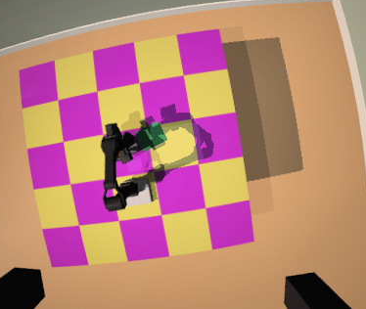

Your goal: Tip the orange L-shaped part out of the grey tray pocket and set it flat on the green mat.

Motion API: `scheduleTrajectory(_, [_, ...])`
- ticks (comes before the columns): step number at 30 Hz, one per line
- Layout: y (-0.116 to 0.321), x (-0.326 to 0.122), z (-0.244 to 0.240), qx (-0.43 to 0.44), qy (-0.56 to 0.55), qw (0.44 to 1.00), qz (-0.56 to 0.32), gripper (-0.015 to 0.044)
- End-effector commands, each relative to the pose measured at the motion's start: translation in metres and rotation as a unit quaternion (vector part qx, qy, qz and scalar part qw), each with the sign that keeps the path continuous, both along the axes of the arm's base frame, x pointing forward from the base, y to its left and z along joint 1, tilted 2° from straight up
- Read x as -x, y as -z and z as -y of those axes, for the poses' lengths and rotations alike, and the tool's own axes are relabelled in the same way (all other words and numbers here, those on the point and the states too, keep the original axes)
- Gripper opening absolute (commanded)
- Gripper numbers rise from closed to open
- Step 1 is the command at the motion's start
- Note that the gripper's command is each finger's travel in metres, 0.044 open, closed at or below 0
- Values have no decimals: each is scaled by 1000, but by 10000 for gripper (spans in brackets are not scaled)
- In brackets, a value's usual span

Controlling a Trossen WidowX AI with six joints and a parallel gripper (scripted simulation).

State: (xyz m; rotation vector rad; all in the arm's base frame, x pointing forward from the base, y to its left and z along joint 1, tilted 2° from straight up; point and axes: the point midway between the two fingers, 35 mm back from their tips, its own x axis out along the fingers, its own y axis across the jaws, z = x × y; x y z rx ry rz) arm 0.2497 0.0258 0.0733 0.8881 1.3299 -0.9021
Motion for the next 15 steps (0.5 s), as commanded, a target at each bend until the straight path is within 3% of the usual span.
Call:
scheduleTrajectory(1, [0,0,0,0,0,1000,1,228])
scheduleTrajectory(4, [0,0,0,0,0,1000,1,149])
scheduleTrajectory(14, [0,0,0,0,0,1000,1,82])
scheduleTrajectory(15, [0,0,0,0,0,1000,1,56])
